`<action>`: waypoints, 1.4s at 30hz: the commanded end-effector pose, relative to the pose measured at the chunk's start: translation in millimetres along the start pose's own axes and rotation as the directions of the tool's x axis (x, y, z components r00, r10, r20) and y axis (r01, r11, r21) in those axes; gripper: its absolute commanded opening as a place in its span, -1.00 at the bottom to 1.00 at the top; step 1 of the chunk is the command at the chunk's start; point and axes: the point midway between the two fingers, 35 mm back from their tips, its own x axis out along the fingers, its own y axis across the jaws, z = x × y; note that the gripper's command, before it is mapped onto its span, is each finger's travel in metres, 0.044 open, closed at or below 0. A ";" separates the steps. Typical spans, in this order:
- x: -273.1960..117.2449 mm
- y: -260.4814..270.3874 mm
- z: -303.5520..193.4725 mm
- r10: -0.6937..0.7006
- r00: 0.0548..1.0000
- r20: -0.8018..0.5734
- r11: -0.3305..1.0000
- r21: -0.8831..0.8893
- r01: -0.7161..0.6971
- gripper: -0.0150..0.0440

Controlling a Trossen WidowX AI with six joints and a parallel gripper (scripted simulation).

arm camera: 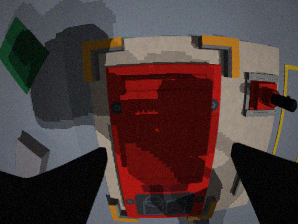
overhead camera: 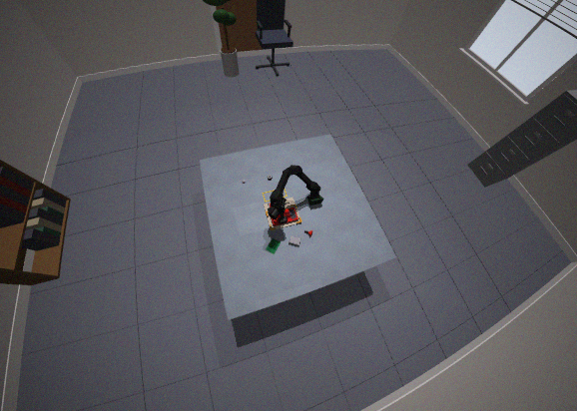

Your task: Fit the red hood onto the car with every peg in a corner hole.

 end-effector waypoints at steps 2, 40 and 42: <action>-34.9 1.3 -0.7 0.004 1.000 -0.001 1.000 0.005 -0.004 1.00; -36.8 1.2 -0.9 0.004 1.000 -0.002 1.000 0.005 -0.004 1.00; -36.8 1.2 -0.9 0.004 1.000 -0.002 1.000 0.005 -0.004 1.00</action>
